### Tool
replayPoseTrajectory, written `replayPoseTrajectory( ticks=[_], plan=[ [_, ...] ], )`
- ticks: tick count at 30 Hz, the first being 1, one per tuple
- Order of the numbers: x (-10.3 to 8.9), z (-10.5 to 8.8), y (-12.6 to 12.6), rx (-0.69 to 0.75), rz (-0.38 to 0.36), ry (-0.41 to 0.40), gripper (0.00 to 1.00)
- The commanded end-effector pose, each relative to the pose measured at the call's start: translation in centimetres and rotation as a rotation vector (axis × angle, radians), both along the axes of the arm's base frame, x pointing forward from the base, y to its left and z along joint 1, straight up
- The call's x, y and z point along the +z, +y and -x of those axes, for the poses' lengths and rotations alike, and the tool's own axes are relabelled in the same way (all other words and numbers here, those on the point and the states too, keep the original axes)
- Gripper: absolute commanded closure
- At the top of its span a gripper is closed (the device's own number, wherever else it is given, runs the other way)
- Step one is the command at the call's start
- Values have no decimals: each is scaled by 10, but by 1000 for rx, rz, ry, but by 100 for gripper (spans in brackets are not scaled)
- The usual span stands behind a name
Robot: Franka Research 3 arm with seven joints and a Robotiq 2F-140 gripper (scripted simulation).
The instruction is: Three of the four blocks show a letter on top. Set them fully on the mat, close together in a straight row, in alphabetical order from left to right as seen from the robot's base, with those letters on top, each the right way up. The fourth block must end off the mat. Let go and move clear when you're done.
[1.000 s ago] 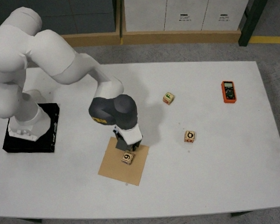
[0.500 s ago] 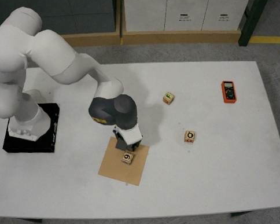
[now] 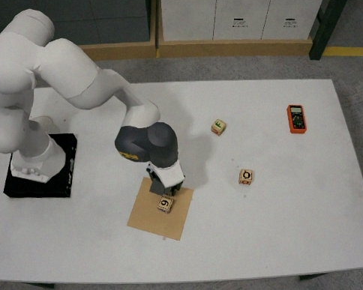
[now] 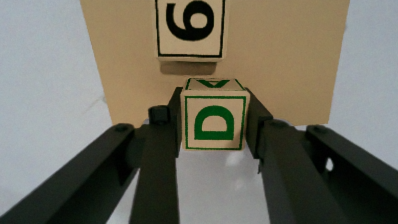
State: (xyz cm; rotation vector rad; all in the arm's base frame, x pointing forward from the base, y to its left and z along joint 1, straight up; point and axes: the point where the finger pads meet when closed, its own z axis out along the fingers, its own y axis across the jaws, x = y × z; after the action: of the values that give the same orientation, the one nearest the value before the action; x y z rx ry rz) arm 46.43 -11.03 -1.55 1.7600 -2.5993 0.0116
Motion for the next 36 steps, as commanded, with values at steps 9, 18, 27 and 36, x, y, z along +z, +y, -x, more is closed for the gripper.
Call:
replayPoseTrajectory(
  ticks=[9,18,27,36],
  plan=[
    [0,-1,0,3,-1,-2,67],
    [-2,-1,0,3,-1,-2,67],
    [-3,-1,0,3,-1,-2,67],
    [-3,-1,0,3,-1,-2,67]
  ],
)
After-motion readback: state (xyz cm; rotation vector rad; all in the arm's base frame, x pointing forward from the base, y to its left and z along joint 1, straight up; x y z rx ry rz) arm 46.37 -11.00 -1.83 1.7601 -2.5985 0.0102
